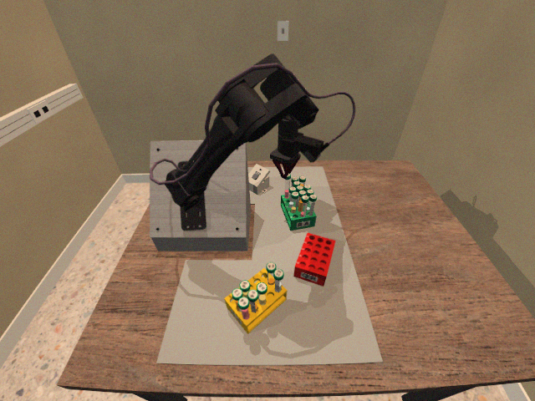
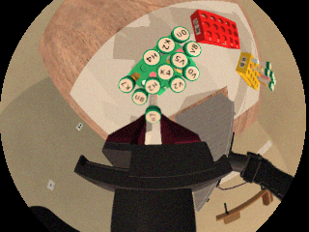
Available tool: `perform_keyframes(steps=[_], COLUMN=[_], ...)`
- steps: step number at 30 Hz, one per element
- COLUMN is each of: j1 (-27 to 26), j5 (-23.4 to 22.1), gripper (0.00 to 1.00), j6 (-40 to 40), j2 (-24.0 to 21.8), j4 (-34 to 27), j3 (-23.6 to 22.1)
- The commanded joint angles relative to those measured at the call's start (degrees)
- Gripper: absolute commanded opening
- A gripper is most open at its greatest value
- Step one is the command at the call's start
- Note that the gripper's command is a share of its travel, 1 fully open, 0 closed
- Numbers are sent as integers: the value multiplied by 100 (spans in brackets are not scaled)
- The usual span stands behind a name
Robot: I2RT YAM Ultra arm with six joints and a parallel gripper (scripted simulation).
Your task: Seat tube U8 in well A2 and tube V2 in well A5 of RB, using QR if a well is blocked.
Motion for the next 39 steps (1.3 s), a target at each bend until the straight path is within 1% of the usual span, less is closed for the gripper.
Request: perform_keyframes(steps=[1,8,9,23,39], j1=[160,207,222,359,476], j5=[-45,-67,-70,-158,-223], gripper=[0,0,0,0,0], j6=[108,156,174,314,431], j2=[-187,-203,-51,-237,-268], j4=[-223,-345,-378,-701,-1033], j3=[228,305,328,536,770])
